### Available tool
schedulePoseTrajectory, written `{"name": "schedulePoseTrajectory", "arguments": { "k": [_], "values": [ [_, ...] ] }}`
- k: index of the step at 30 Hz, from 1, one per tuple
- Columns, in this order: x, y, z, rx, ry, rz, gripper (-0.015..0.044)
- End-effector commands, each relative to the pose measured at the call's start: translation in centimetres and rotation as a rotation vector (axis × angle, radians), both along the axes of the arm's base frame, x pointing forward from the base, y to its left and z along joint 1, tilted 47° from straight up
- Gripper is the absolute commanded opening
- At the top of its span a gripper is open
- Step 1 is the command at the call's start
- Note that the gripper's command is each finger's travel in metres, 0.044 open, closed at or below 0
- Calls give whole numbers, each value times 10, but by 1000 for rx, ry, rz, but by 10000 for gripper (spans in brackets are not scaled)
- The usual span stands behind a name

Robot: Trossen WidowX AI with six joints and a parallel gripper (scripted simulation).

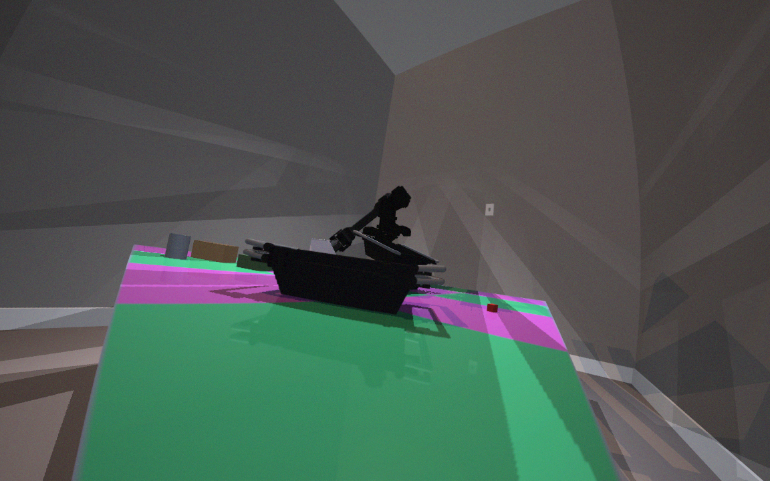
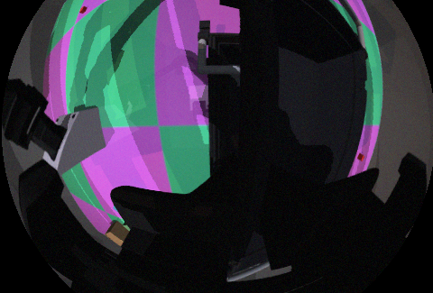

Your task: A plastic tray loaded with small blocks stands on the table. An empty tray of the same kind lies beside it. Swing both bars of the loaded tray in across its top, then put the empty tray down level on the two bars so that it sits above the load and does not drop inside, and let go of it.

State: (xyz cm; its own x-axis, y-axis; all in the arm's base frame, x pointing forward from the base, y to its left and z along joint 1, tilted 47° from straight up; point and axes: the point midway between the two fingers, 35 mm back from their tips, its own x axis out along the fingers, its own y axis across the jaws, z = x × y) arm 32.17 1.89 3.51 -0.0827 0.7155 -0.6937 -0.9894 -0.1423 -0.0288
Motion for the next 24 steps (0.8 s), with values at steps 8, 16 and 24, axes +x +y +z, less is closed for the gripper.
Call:
{"name": "schedulePoseTrajectory", "arguments": {
  "k": [8,16,24],
  "values": [
    [-5,4,-3,-4,22,14,0],
    [-5,4,-3,-4,22,14,0],
    [0,0,0,0,1,1,0]
  ]
}}
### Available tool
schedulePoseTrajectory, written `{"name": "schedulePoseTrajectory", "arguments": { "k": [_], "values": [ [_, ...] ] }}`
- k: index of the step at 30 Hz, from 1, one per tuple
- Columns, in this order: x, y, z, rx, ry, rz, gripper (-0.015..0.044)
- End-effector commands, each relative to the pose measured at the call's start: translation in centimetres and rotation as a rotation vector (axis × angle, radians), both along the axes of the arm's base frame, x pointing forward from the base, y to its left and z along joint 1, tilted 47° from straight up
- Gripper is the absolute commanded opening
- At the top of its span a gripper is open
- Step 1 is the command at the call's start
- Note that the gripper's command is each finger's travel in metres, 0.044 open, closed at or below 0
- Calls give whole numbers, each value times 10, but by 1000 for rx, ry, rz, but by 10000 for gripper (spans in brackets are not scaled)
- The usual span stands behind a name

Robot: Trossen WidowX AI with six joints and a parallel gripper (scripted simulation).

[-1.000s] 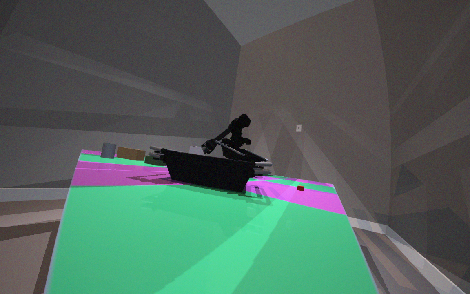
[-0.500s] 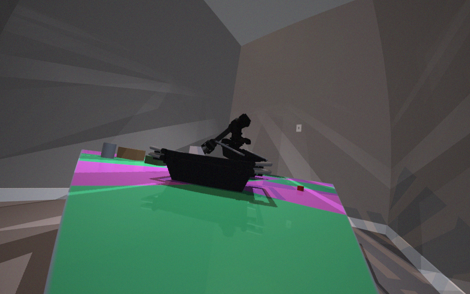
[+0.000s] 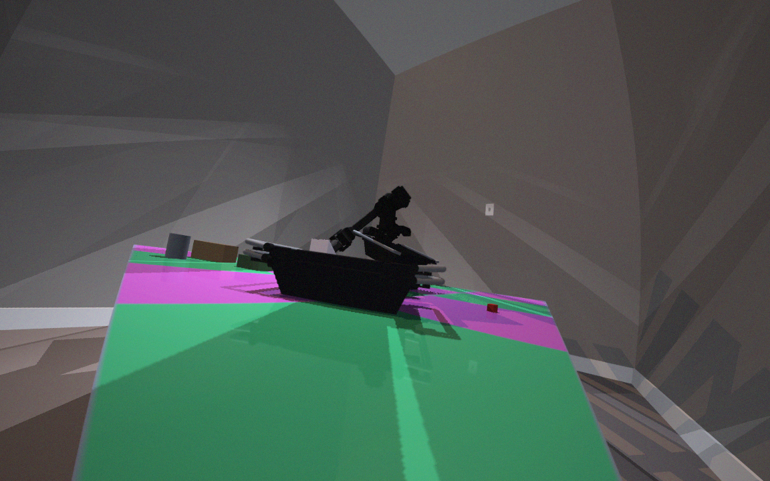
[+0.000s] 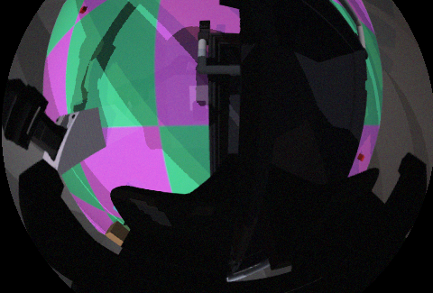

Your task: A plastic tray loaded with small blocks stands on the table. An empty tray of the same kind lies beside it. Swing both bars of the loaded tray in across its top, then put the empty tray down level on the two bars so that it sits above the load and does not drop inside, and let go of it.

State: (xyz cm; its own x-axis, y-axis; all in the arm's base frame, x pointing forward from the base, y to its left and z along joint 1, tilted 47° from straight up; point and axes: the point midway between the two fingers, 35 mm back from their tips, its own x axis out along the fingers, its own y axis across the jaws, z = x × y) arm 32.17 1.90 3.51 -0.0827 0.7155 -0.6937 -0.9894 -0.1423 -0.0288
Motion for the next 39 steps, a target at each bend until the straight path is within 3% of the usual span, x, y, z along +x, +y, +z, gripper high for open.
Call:
{"name": "schedulePoseTrajectory", "arguments": {
  "k": [1,39],
  "values": [
    [-1,1,-1,0,2,1,0],
    [-9,8,-7,-4,22,14,0]
  ]
}}
